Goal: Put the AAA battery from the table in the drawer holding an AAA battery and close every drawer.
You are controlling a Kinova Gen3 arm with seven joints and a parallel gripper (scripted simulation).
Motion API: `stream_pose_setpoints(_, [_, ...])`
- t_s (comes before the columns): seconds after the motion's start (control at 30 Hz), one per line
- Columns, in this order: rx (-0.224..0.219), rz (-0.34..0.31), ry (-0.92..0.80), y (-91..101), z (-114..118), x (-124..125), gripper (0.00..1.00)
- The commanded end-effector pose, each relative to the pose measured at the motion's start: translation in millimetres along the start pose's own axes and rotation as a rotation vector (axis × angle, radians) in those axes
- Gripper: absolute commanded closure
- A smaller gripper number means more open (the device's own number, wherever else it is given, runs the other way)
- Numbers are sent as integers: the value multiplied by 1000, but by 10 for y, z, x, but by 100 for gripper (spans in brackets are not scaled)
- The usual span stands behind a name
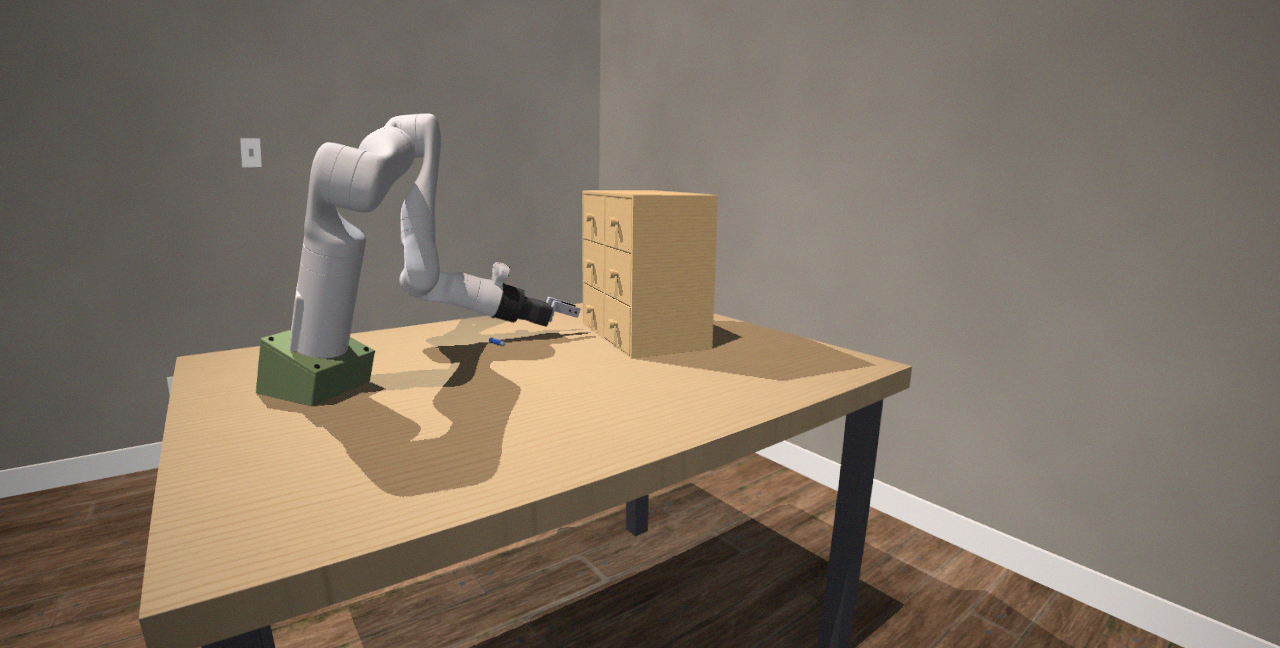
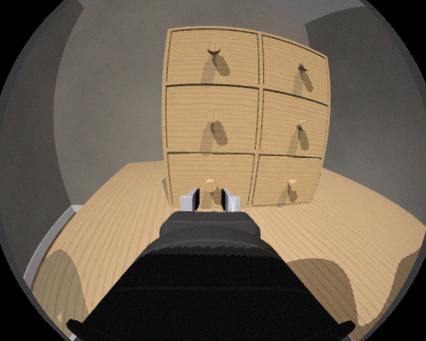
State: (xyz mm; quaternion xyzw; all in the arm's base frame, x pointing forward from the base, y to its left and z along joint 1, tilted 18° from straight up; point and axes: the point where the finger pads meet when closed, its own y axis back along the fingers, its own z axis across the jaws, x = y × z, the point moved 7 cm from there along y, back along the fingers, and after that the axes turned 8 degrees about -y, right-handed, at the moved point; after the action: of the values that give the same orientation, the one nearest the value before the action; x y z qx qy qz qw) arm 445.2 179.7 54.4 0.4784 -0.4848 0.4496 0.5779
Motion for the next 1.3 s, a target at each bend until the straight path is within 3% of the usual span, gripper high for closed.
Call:
stream_pose_setpoints(0.0, [1,1,-1,1,-4,8,33])
stream_pose_setpoints(1.27, [1,1,-1,-200,-14,80,33])
